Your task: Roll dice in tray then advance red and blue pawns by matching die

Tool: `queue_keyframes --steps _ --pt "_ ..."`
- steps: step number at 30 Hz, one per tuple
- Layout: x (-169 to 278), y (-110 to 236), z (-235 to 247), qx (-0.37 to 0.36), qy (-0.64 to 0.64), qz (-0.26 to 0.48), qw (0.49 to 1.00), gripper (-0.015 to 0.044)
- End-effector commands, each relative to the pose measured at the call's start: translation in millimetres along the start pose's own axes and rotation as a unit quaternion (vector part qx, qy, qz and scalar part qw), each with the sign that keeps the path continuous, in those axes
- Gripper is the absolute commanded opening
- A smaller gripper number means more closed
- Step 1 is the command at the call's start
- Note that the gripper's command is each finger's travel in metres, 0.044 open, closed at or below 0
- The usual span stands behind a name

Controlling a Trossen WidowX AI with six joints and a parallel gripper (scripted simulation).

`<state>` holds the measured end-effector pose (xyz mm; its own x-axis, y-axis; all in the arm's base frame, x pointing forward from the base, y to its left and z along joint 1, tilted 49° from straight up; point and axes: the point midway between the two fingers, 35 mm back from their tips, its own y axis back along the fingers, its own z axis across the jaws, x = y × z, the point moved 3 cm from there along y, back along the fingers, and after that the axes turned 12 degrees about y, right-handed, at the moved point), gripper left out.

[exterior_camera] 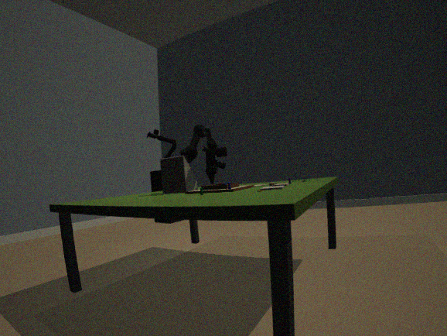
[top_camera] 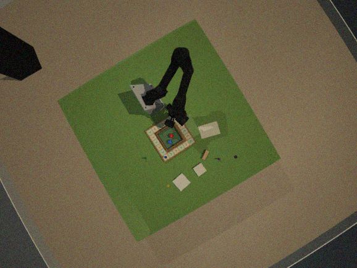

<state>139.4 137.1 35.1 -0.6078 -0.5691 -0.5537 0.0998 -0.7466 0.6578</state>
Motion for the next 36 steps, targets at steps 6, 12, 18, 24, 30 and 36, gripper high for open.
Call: queue_keyframes --steps 6,12,18,24,30,36 --pt "-2.5 31.0 1.6 0.001 0.004 -0.008 1.0 0.044" --pt "-34.0 42.9 -38.8 0.006 -0.019 -0.005 1.0 0.0282" --pt "-60.4 53.3 -105.3 0.01 -0.05 -0.003 0.999 0.02" --pt "-65.0 56.9 -179.8 0.011 -0.08 -0.003 0.997 0.02" --pt "-44.7 52.8 -254.7 0.01 -0.11 -0.005 0.994 0.02" --pt "-7.4 42.1 -314.8 0.006 -0.135 -0.009 0.991 0.02"
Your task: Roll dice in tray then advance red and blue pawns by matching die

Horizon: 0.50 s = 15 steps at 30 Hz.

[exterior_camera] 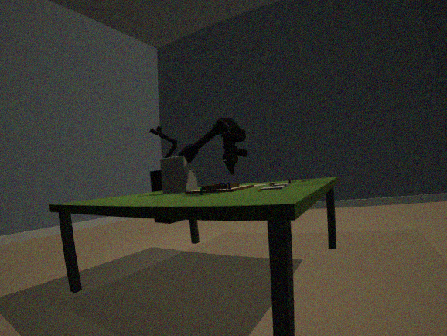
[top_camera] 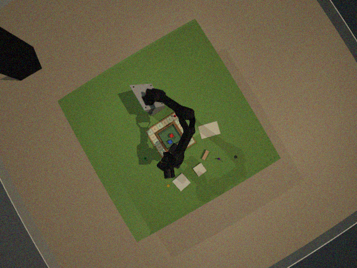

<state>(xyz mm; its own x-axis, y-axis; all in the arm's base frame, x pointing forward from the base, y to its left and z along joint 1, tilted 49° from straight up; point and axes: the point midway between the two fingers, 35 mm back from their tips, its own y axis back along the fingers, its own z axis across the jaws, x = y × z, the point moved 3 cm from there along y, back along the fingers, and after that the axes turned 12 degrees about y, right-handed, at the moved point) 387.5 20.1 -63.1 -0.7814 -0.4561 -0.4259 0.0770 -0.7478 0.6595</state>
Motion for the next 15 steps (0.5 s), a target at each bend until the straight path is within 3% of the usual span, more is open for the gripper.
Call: queue_keyframes --steps 1,15 --pt "18.6 -5.9 -35.1 -0.002 -0.014 0.0 1.0 0.02" --pt "21.6 -22.3 -36.1 -0.003 -0.015 -0.001 1.0 0.02"
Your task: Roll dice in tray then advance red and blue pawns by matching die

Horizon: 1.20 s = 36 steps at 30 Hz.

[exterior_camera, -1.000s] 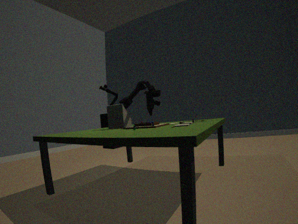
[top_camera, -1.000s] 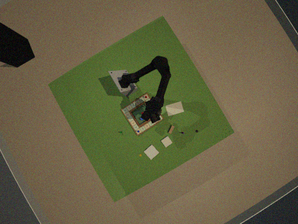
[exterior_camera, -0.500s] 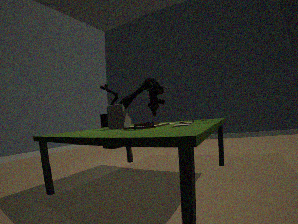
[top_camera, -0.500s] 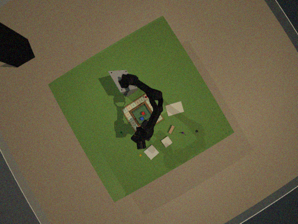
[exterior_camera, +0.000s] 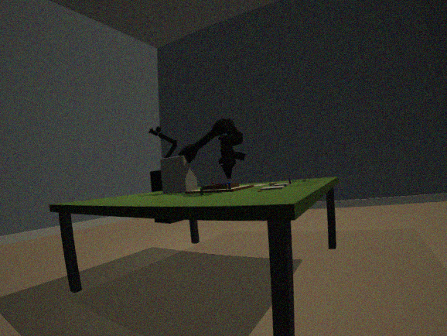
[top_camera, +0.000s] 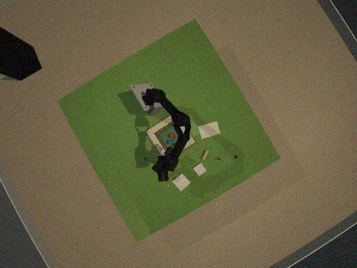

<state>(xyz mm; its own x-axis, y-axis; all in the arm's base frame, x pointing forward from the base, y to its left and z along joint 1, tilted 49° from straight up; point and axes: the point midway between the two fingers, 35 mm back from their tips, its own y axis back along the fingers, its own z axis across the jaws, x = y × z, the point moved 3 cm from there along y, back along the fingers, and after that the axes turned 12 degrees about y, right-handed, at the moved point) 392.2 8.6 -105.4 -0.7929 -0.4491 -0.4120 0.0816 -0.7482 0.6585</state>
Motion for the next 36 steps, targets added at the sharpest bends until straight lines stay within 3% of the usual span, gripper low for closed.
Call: queue_keyframes --steps 1,26,31,36 --pt "2.0 -4.8 -1.5 -0.001 -0.005 -0.002 1.0 0.02" --pt "2.1 -43.7 -0.9 -0.002 -0.005 -0.003 1.0 0.02" --pt "2.1 -43.7 -0.9 -0.002 -0.005 -0.003 1.0 0.0069" --pt "2.1 -43.7 -0.9 -0.002 -0.005 -0.003 1.0 0.0035"
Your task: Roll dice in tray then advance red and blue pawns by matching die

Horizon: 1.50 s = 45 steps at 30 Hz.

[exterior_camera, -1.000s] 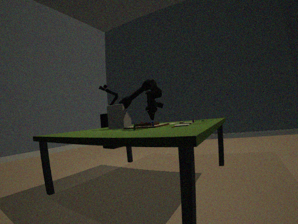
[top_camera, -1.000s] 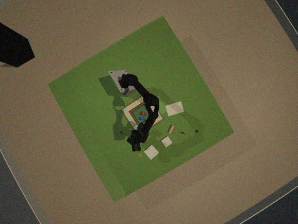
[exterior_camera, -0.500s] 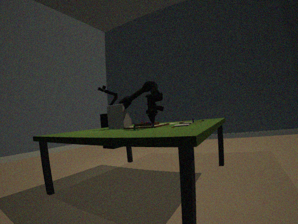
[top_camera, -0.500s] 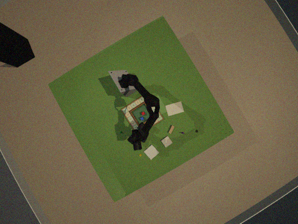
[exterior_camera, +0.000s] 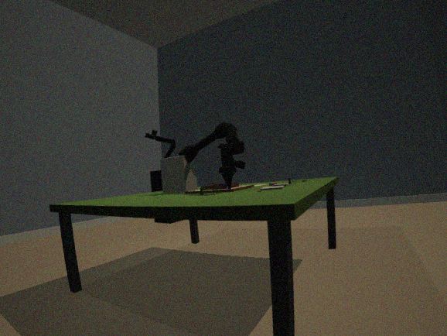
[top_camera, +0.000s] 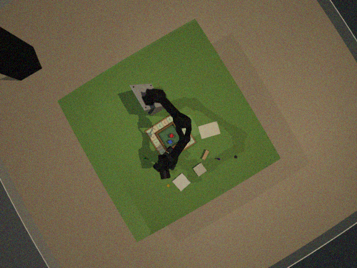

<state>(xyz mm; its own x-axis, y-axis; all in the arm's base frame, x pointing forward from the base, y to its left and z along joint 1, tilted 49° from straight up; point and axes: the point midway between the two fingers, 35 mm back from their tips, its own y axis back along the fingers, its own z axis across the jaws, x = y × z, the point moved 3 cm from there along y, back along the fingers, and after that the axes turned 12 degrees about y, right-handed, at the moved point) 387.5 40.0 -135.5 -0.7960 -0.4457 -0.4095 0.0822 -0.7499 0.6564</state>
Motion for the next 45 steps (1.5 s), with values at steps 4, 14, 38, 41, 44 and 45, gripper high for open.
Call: queue_keyframes --steps 4,14,38,41,44,45 --pt "0.1 0.0 -0.2 -0.001 -0.003 -0.002 1.0 0.0009" --pt "-6.6 42.2 -4.6 0.003 -0.003 -0.001 1.0 0.0" --pt "-41.4 111.7 40.0 0.008 -0.011 0.016 1.0 0.0" --pt "-53.4 104.4 56.5 0.01 -0.007 0.019 1.0 0.0" --pt "-64.4 96.7 74.0 0.012 0.0 0.022 1.0 0.0" --pt "-67.8 94.1 80.0 0.013 0.003 0.022 1.0 0.0"
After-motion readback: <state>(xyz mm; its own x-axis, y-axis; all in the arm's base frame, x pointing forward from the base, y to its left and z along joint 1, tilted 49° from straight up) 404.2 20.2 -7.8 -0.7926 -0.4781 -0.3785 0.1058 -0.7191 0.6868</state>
